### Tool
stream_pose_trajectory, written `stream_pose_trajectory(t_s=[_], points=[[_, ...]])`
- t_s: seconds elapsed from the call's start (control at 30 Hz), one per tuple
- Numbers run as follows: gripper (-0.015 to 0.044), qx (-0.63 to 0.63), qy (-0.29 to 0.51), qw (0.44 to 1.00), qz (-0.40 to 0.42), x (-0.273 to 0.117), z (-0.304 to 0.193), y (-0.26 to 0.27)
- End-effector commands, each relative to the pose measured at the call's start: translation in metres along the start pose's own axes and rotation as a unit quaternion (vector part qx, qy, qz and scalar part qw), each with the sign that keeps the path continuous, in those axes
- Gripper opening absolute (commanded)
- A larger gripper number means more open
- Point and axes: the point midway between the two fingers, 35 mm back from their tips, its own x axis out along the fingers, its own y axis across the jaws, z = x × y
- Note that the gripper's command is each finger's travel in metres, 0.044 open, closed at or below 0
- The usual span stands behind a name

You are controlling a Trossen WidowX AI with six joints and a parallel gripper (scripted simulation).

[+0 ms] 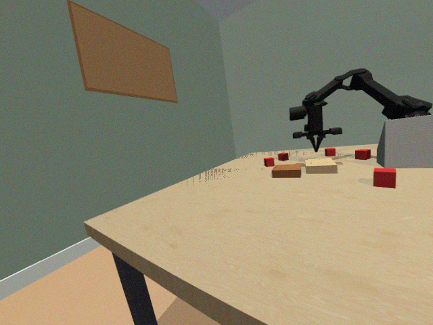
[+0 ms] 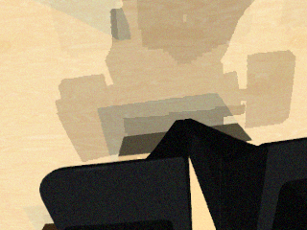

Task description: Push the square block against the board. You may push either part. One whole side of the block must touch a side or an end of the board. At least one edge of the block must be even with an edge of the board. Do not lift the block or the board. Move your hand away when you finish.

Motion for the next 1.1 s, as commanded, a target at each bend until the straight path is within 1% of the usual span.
stream_pose_trajectory(t_s=[0.0,0.07,0.33,1.07], points=[[0.0000,-0.001,-0.002,1.000,-0.006,0.039,-0.001,-0.002],[0.0000,-0.001,-0.003,1.000,-0.007,0.048,-0.001,-0.003],[0.0000,-0.001,-0.002,1.000,-0.007,0.048,-0.004,-0.002],[0.0000,-0.001,0.001,1.000,-0.006,0.048,-0.040,0.001]])
